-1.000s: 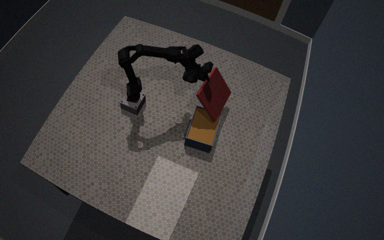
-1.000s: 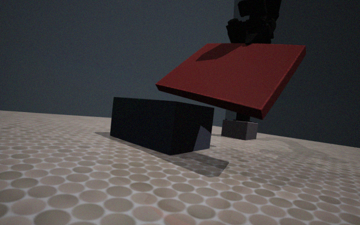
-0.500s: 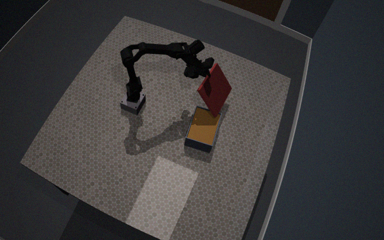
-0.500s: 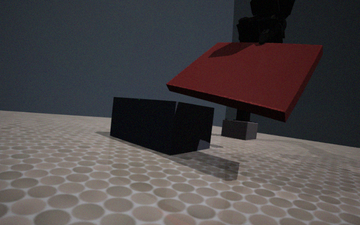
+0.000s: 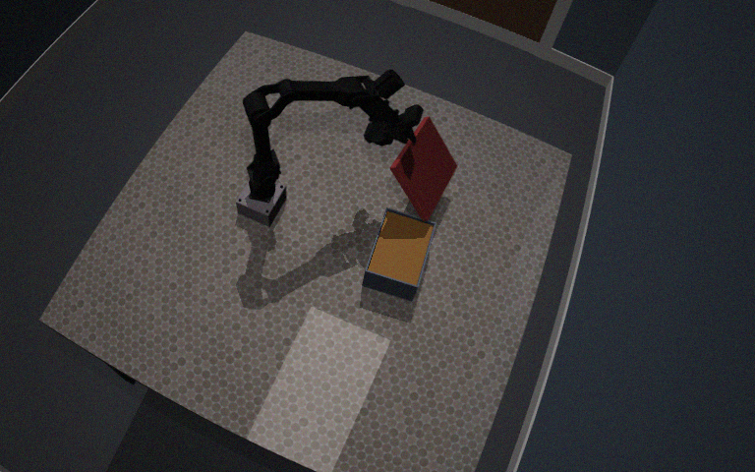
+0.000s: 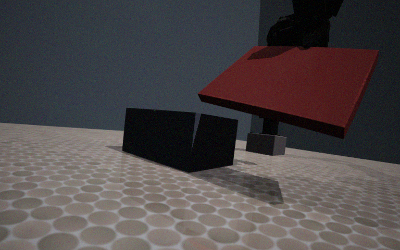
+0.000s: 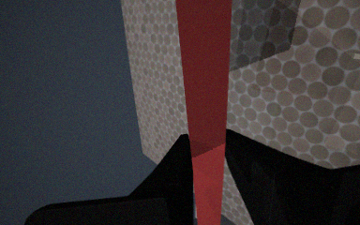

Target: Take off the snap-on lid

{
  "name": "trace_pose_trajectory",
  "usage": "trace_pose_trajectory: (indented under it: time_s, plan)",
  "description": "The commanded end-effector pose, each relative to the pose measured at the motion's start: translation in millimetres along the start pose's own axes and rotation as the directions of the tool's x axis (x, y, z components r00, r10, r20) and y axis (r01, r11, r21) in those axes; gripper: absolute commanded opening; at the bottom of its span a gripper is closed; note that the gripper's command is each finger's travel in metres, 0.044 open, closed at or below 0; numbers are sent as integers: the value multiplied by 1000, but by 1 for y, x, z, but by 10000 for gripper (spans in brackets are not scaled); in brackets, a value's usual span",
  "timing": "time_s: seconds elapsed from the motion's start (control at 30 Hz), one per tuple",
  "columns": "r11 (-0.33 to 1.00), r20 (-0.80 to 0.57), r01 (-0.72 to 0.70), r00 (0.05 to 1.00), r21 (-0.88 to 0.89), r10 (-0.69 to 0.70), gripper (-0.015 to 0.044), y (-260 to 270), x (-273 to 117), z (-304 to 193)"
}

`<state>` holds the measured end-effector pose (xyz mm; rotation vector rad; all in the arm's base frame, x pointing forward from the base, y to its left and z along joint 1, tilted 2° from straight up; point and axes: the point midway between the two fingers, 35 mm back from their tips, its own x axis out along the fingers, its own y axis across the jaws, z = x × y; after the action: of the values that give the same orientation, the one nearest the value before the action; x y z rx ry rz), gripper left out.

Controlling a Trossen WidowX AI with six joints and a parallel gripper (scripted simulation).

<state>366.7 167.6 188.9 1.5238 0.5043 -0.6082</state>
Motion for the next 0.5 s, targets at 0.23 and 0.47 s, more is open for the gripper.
trace_pose_trajectory:
  time_s: [0.23,0.47]
  plan:
    - [1000,4,-8,1000,7,8,0,2,-1,-23]
    - [1000,3,-7,1000,8,7,0,2,-2,-37]
